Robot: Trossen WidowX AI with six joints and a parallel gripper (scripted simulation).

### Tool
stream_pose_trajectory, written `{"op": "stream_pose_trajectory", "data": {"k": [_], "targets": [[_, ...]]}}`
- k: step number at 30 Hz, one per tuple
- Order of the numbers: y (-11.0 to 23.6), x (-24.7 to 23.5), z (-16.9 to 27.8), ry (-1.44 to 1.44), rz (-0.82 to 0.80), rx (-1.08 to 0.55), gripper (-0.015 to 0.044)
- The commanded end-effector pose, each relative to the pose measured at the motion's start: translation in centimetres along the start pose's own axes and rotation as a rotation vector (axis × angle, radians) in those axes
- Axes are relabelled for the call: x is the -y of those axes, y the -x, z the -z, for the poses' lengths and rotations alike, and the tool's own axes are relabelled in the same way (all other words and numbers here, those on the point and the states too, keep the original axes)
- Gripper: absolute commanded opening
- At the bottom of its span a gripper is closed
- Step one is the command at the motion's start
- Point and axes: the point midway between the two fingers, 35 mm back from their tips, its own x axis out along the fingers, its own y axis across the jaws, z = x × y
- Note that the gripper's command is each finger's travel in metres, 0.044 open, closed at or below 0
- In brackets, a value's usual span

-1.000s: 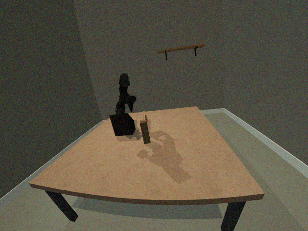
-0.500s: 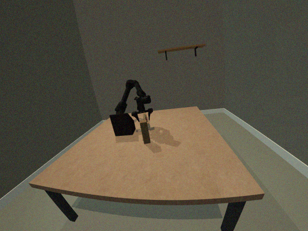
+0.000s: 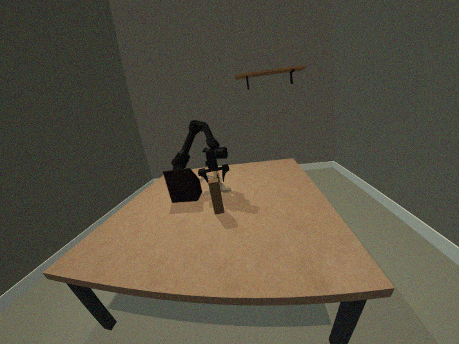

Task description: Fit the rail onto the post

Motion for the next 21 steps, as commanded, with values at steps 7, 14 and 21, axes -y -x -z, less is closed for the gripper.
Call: {"op": "stream_pose_trajectory", "data": {"k": [7, 14, 21], "targets": [[-1.8, 0.0, -0.1, -0.005, -0.003, 0.005, 0.044], [-2.9, 0.0, -0.1, -0.005, -0.003, 0.005, 0.044], [-4.1, 0.0, -0.1, -0.005, -0.003, 0.006, 0.044]]}}
